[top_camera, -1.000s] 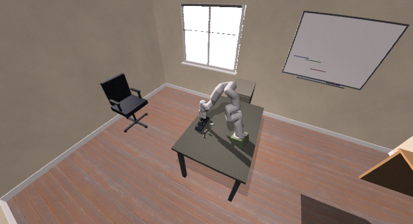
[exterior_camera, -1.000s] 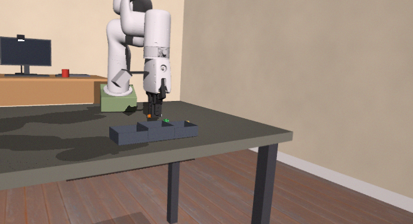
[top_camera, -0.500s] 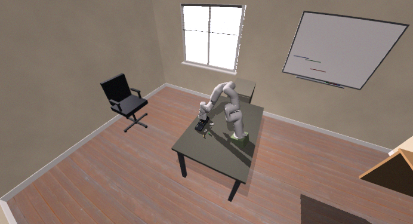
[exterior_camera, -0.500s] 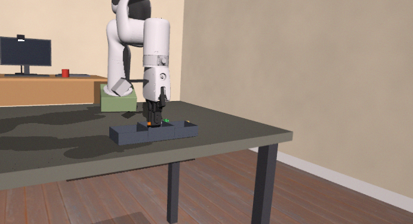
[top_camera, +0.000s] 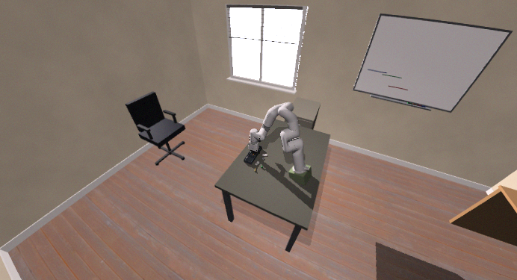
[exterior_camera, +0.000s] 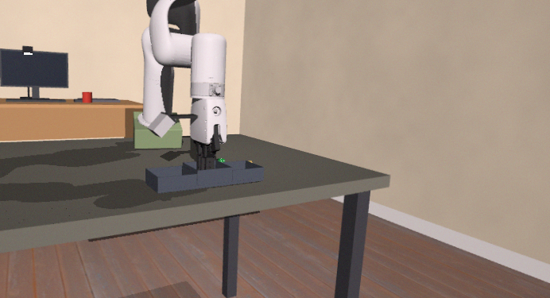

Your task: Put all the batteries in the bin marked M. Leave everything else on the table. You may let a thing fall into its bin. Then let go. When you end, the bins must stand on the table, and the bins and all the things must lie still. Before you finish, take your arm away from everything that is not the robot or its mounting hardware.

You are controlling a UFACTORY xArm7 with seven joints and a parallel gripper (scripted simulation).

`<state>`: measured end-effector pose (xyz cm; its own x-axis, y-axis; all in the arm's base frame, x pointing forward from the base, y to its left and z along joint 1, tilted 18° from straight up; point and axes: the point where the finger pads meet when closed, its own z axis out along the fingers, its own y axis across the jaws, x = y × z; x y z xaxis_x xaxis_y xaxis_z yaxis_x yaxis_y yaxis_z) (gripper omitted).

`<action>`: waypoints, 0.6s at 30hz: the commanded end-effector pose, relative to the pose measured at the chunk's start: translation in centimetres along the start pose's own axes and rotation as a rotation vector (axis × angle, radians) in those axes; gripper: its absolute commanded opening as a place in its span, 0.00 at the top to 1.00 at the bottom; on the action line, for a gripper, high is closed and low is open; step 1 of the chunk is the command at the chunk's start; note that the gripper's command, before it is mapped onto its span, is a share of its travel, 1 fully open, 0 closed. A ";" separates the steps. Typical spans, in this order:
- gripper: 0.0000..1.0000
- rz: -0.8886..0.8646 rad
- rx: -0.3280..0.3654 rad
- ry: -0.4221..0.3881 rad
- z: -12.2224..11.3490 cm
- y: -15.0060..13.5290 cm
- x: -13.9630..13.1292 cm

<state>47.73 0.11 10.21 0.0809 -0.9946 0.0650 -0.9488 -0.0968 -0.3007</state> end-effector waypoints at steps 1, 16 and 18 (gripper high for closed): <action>1.00 0.000 0.003 0.004 0.0 -0.2 0.0; 0.77 0.000 0.003 0.004 0.0 -0.1 0.0; 0.77 0.000 0.003 0.004 0.0 -0.1 0.0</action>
<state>47.75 0.10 10.16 0.0793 -0.9945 0.0679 -0.9490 -0.0962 -0.3002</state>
